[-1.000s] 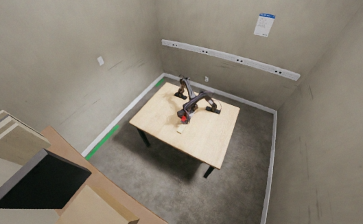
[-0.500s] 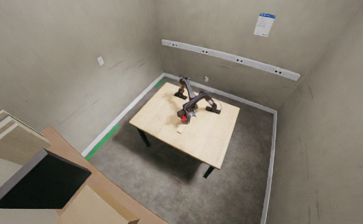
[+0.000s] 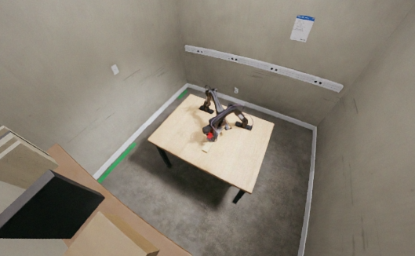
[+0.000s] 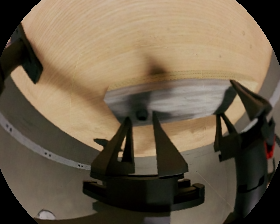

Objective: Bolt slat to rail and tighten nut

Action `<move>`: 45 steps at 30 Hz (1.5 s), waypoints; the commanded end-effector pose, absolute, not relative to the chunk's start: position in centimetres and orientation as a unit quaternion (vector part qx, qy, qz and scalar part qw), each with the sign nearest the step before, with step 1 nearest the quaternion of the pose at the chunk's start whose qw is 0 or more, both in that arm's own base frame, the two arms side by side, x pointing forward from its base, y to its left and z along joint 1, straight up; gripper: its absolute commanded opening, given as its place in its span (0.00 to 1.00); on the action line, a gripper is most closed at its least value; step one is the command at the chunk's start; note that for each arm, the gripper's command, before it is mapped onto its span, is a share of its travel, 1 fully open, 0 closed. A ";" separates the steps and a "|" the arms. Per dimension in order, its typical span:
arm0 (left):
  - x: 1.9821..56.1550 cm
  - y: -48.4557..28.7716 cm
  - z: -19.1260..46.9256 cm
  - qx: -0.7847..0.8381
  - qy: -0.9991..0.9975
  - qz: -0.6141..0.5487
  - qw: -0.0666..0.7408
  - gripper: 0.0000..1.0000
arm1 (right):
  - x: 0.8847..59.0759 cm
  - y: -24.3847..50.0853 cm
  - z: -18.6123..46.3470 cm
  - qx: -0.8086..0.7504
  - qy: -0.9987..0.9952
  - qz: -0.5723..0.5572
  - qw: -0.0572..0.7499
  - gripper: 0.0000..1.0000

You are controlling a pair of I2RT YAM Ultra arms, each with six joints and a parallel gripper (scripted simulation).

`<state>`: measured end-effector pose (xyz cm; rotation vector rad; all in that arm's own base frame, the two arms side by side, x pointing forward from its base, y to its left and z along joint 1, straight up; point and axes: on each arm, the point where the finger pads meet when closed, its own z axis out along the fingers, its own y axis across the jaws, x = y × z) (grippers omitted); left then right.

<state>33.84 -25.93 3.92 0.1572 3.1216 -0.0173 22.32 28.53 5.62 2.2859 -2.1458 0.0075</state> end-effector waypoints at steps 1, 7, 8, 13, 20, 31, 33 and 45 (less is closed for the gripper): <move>34.0 -26.1 4.4 0.050 0.999 -0.009 0.014 0.72 | 22.6 28.9 6.6 0.817 -0.576 0.001 -0.005 0.34; 34.0 -26.1 4.4 0.050 0.999 -0.009 0.014 0.72 | 22.6 28.9 6.6 0.880 -0.475 0.001 -0.006 0.34; 34.0 -26.1 4.4 0.050 0.999 -0.009 0.014 0.72 | 22.6 28.9 6.6 0.880 -0.475 0.001 -0.006 0.34; 34.0 -26.1 4.4 0.050 0.999 -0.009 0.014 0.72 | 22.6 28.9 6.6 0.880 -0.475 0.001 -0.006 0.34; 34.0 -26.1 4.4 0.050 0.999 -0.009 0.014 0.72 | 22.6 28.9 6.6 0.880 -0.475 0.001 -0.006 0.34; 34.0 -26.1 4.4 0.050 0.999 -0.009 0.014 0.72 | 22.6 28.9 6.6 0.880 -0.475 0.001 -0.006 0.34; 34.0 -26.1 4.4 0.050 0.999 -0.009 0.014 0.72 | 22.6 28.9 6.6 0.880 -0.475 0.001 -0.006 0.34; 34.0 -26.1 4.4 0.050 0.999 -0.009 0.014 0.72 | 22.5 28.6 6.0 0.879 -0.476 0.004 -0.001 0.24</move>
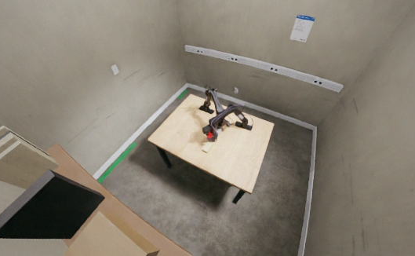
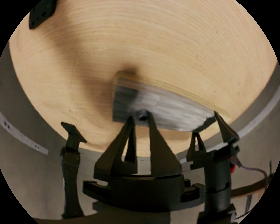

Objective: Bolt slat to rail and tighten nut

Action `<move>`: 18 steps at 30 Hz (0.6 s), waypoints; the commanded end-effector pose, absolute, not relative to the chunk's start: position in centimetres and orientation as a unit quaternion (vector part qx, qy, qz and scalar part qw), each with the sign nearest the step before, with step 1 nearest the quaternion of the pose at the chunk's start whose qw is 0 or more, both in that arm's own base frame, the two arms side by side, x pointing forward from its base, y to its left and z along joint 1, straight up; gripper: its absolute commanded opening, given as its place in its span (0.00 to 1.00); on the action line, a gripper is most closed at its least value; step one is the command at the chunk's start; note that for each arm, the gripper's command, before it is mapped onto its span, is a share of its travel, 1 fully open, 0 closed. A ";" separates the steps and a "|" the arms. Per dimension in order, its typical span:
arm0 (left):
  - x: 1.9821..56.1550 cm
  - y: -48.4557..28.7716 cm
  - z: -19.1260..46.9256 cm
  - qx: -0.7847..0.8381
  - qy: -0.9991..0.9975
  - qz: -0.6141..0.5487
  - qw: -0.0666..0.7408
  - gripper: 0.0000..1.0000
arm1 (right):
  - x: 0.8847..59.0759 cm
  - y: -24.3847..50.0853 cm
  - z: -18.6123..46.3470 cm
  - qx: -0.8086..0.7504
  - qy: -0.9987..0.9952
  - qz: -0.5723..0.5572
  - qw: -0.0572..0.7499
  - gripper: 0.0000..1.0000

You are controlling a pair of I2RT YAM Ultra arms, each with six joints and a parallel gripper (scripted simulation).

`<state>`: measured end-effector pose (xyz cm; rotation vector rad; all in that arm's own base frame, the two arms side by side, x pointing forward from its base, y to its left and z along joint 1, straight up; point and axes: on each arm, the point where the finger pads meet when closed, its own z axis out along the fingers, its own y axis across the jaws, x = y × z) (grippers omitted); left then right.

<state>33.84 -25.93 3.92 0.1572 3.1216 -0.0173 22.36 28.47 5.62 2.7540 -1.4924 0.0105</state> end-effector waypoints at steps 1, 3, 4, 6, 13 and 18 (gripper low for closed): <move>34.0 -26.1 4.4 0.050 0.999 -0.009 0.014 0.72 | 22.5 28.6 6.0 0.879 -0.476 0.004 -0.001 0.23; 34.0 -26.1 4.4 0.050 0.999 -0.009 0.014 0.72 | 22.5 28.6 6.0 0.879 -0.476 0.004 -0.001 0.20; 34.0 -26.1 4.4 0.050 0.999 -0.009 0.014 0.72 | 22.5 28.6 6.0 0.879 -0.476 0.004 -0.001 0.18; 34.0 -26.1 4.4 0.050 0.999 -0.009 0.014 0.72 | 22.5 28.6 6.0 0.879 -0.476 0.004 -0.001 0.16; 34.0 -26.1 4.4 0.050 0.999 -0.009 0.014 0.72 | 22.5 28.6 6.0 0.879 -0.476 0.004 -0.001 0.12; 34.0 -26.1 4.4 0.050 0.999 -0.009 0.014 0.72 | 22.5 28.6 6.0 0.879 -0.476 0.004 -0.001 0.12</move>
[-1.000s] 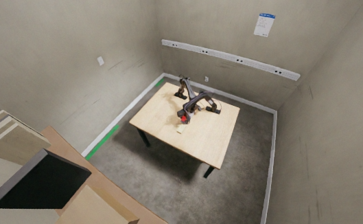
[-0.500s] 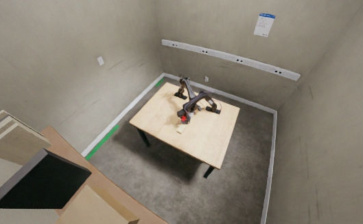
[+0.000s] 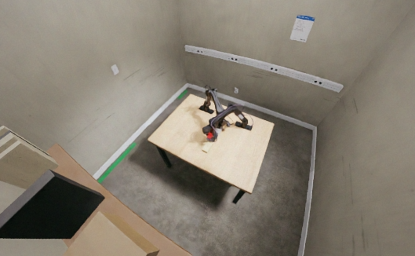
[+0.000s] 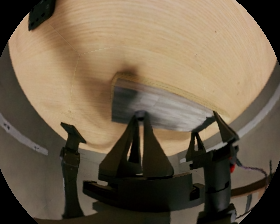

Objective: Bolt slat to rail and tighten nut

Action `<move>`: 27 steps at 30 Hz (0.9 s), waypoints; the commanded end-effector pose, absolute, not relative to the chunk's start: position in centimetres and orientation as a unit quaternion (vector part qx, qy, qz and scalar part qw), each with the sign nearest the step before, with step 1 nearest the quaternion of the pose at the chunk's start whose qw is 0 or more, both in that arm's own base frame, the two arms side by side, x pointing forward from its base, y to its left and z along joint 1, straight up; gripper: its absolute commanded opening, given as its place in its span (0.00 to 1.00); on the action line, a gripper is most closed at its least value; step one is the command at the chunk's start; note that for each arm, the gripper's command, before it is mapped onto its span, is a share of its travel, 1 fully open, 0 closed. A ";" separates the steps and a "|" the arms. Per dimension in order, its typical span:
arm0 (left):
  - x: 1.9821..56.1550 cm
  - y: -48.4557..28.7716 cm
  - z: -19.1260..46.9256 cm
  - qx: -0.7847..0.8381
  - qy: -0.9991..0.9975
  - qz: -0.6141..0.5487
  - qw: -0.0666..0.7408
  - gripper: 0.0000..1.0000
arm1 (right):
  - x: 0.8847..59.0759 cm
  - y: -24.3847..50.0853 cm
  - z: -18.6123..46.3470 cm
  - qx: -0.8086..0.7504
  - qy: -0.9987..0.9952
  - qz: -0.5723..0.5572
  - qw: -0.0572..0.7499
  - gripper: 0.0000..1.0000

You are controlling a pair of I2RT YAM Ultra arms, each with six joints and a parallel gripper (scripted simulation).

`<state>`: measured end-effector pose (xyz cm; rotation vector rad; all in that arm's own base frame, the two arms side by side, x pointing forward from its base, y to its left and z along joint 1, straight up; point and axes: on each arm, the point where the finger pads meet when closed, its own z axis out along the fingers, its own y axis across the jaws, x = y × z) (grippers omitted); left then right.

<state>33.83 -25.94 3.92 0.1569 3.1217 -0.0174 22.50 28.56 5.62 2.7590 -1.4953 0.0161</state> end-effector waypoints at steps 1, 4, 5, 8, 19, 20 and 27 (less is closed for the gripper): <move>34.0 -26.1 4.4 0.050 0.999 -0.009 0.014 0.72 | 22.5 28.6 6.0 0.879 -0.476 0.004 -0.001 0.12; 34.0 -26.1 4.4 0.050 0.999 -0.009 0.014 0.72 | 22.5 28.6 6.0 0.879 -0.476 0.004 -0.001 0.12; 34.0 -26.1 4.4 0.050 0.999 -0.009 0.014 0.72 | 22.5 28.6 6.0 0.879 -0.476 0.004 -0.001 0.12; 34.0 -26.1 4.4 0.050 0.999 -0.009 0.014 0.72 | 22.5 28.6 6.0 0.879 -0.476 0.004 -0.001 0.12; 34.0 -26.1 4.4 0.050 0.999 -0.009 0.014 0.72 | 22.5 28.6 6.0 0.865 -0.502 0.004 -0.002 0.12; 34.0 -26.1 4.4 0.050 0.999 -0.009 0.014 0.72 | 22.5 28.6 6.0 0.855 -0.519 0.004 -0.002 0.12; 34.0 -26.1 4.4 0.050 0.999 -0.009 0.014 0.72 | 22.5 28.6 6.0 0.775 -0.632 0.003 -0.003 0.12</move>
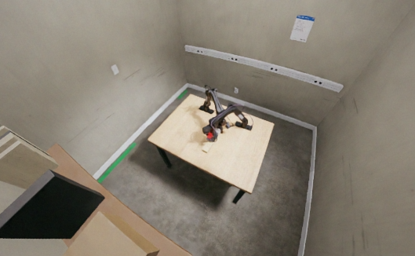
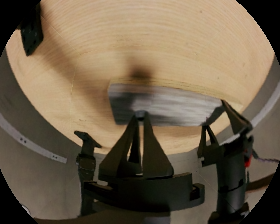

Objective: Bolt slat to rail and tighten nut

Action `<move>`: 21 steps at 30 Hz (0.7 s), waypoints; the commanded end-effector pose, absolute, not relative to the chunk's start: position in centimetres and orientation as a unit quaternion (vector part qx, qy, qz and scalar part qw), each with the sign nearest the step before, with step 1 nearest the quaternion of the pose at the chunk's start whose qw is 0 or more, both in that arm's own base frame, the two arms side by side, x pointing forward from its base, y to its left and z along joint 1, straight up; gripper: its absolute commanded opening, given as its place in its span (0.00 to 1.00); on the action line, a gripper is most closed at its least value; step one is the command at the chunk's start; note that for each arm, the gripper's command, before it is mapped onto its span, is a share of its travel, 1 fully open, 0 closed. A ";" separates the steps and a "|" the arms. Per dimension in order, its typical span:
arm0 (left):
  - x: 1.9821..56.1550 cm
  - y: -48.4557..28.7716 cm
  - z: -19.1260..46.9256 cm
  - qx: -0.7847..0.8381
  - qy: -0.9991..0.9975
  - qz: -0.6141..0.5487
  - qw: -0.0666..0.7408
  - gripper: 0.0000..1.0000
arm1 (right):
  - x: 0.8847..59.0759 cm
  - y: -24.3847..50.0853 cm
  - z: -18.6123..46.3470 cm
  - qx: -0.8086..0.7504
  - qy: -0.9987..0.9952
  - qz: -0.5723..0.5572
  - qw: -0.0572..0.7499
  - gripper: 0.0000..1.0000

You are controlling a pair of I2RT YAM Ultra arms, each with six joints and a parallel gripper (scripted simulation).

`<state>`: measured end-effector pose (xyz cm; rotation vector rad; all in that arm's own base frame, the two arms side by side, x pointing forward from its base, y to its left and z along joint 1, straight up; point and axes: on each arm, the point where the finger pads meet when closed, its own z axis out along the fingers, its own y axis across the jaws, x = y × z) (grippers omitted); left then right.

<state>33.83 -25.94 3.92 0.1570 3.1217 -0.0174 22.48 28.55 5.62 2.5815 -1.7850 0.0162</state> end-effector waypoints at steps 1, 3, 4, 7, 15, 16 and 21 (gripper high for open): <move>34.0 -26.1 4.4 0.050 0.999 -0.009 0.014 0.72 | 22.5 28.6 6.0 0.762 -0.647 0.003 -0.003 0.12; 34.0 -26.1 4.4 0.050 0.999 -0.009 0.014 0.72 | 22.5 28.6 6.0 0.762 -0.647 0.003 -0.003 0.12; 34.0 -26.1 4.4 0.050 0.999 -0.009 0.014 0.72 | 22.5 28.6 6.0 0.749 -0.662 0.003 -0.003 0.12; 34.0 -26.1 4.4 0.050 0.999 -0.009 0.014 0.72 | 22.5 28.6 6.0 0.709 -0.706 0.003 -0.003 0.12; 34.0 -26.1 4.4 0.050 0.999 -0.009 0.014 0.72 | 22.5 28.6 6.0 0.589 -0.808 0.002 -0.004 0.12; 34.0 -26.1 4.4 0.050 0.999 -0.009 0.014 0.72 | 22.5 28.6 6.0 0.572 -0.820 0.002 -0.004 0.12; 34.0 -26.1 4.4 0.050 0.999 -0.009 0.014 0.72 | 22.5 28.6 6.0 0.523 -0.852 0.001 -0.004 0.12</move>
